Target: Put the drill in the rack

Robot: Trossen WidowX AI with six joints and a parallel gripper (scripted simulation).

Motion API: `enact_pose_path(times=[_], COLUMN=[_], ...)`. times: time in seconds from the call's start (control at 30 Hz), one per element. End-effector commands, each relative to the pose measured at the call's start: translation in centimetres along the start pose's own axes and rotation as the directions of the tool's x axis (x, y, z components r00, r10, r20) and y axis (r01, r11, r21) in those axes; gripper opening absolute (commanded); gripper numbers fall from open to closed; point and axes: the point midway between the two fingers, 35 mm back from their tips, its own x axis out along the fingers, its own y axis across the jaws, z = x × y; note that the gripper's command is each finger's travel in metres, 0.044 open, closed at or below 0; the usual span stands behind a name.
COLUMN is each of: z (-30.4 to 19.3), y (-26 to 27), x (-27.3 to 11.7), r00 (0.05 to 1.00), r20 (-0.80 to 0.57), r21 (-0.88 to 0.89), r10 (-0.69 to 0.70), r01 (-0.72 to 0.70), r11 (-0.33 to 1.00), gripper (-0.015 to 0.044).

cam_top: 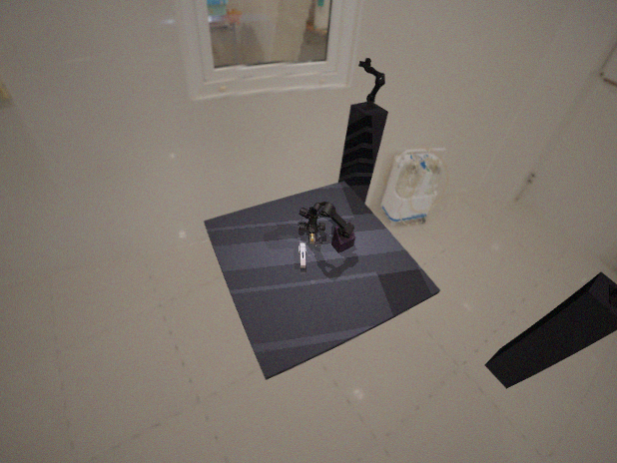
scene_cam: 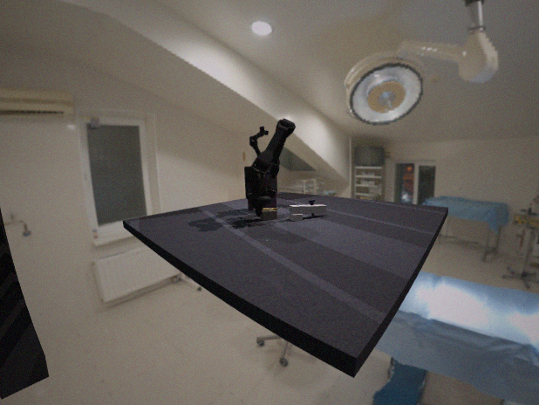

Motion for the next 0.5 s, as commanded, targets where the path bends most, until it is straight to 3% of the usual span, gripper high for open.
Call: enact_pose_path(times=[0.0, 0.47], z=[0.1, 0.2], y=[0.1, 0.3], x=[0.6, 1.7], r00=[1.000, 1.000], r20=[0.006, 0.007], r21=[0.005, 0.005], r10=[0.003, 0.003], r01=[-0.003, -0.003], r11=[1.000, 1.000], gripper=[0.0000, 0.0000])
